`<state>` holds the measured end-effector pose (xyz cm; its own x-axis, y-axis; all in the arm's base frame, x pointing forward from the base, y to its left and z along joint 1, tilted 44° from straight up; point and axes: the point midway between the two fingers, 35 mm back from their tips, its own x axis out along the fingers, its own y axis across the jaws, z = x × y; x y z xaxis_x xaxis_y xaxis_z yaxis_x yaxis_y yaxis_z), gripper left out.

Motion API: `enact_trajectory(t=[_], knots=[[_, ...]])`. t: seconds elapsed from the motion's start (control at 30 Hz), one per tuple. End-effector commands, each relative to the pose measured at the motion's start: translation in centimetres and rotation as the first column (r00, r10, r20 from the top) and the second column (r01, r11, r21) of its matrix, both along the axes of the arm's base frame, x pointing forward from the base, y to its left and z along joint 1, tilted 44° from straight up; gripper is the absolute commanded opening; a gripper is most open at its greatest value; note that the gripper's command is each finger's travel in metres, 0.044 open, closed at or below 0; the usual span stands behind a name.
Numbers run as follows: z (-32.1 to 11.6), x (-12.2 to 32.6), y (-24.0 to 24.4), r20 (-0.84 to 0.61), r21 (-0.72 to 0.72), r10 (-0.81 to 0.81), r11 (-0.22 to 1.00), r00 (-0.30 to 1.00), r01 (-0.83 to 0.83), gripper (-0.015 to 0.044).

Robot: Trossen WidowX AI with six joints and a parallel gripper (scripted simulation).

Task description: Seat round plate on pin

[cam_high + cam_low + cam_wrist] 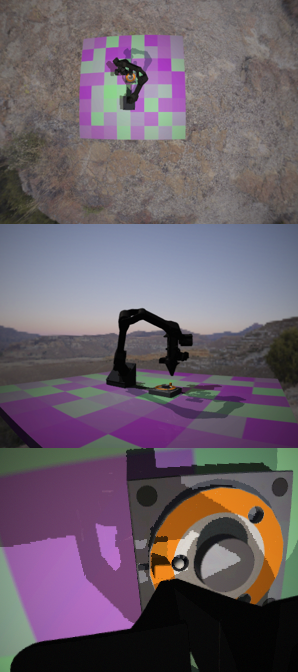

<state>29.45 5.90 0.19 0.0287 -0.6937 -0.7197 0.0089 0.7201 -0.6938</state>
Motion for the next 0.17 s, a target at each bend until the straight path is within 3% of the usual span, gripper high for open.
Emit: enact_trajectory(t=[0.0,0.13], knots=[[-0.03,-0.04,-0.03,-0.005,-0.002,0.004,1.0,1.0,-0.004,0.0],[-0.03,-0.04,-0.03,-0.005,-0.002,0.004,1.0,1.0,-0.004,0.0]])
